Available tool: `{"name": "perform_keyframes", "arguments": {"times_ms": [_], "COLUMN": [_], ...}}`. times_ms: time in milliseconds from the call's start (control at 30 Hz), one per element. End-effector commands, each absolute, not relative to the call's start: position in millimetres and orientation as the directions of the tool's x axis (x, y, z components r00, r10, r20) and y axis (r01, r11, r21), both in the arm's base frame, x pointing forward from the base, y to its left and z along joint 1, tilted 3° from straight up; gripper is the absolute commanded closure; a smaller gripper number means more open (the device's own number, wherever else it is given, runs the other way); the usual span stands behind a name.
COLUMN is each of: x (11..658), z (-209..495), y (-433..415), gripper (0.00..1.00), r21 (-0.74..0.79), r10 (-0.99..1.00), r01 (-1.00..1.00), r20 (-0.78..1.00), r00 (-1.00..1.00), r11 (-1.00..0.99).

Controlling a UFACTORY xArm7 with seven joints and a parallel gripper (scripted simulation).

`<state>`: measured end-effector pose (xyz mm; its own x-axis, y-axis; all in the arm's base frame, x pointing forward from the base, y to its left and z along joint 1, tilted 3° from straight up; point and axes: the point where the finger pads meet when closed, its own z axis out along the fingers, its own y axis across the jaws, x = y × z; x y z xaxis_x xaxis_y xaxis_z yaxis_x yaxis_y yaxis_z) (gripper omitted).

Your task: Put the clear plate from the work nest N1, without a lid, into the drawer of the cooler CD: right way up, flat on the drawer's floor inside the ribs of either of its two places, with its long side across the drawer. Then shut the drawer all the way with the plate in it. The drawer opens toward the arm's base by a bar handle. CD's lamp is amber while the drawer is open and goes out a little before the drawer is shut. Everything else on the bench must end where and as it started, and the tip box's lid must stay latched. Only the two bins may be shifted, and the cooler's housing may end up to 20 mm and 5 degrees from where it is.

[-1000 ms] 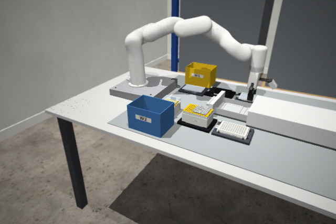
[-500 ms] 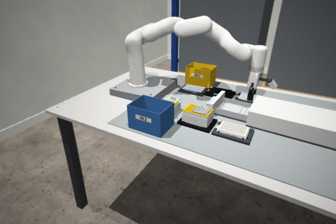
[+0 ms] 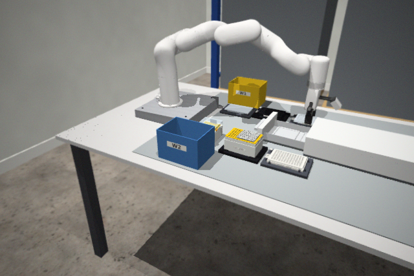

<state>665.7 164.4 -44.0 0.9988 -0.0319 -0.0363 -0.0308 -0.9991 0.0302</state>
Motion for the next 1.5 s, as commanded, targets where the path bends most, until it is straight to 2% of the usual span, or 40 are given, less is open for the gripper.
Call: {"name": "perform_keyframes", "arguments": {"times_ms": [0, 1467], "x": [667.7, 668.4], "z": [-40.9, -20.9], "y": [165.0, 165.5], "gripper": [1.0, 1.0], "r21": [0.029, 0.029], "r10": [-0.032, -0.032], "r01": [-0.031, -0.031], "r20": [-0.03, -0.03], "r00": [0.999, 0.999], "r11": [-0.999, -0.999]}}
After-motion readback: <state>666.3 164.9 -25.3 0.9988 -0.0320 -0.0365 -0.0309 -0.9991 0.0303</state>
